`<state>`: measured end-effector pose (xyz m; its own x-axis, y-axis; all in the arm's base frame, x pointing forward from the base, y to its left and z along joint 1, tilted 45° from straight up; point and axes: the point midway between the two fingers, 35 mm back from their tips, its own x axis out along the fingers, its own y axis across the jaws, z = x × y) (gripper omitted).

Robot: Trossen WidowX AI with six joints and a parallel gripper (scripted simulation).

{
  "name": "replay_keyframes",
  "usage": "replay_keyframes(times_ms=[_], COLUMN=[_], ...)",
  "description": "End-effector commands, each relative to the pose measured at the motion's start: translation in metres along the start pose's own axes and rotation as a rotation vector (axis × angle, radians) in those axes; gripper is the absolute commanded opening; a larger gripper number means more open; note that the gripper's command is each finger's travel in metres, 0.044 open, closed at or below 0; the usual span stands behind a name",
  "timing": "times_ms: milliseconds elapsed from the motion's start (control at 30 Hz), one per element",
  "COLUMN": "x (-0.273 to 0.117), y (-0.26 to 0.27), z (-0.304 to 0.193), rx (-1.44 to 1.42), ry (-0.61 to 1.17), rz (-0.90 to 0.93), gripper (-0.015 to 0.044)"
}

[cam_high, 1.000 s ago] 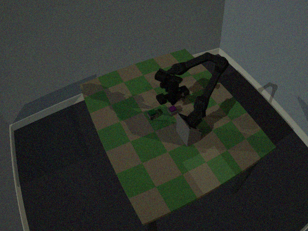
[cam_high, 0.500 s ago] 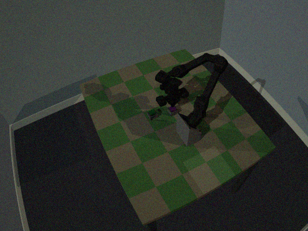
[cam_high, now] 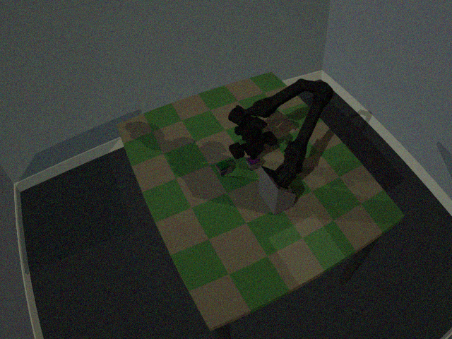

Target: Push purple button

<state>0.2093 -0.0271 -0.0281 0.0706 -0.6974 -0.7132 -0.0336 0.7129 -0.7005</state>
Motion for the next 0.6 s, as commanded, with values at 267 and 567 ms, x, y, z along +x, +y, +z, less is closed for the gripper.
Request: replay_keyframes(times_ms=[267,567], x=[0.002,-0.032], y=[-0.001,0.0], z=[-0.004,-0.003], rx=[-0.01,-0.01], ry=[0.008,0.008], rz=[-0.008,-0.006], gripper=[0.002,0.002])
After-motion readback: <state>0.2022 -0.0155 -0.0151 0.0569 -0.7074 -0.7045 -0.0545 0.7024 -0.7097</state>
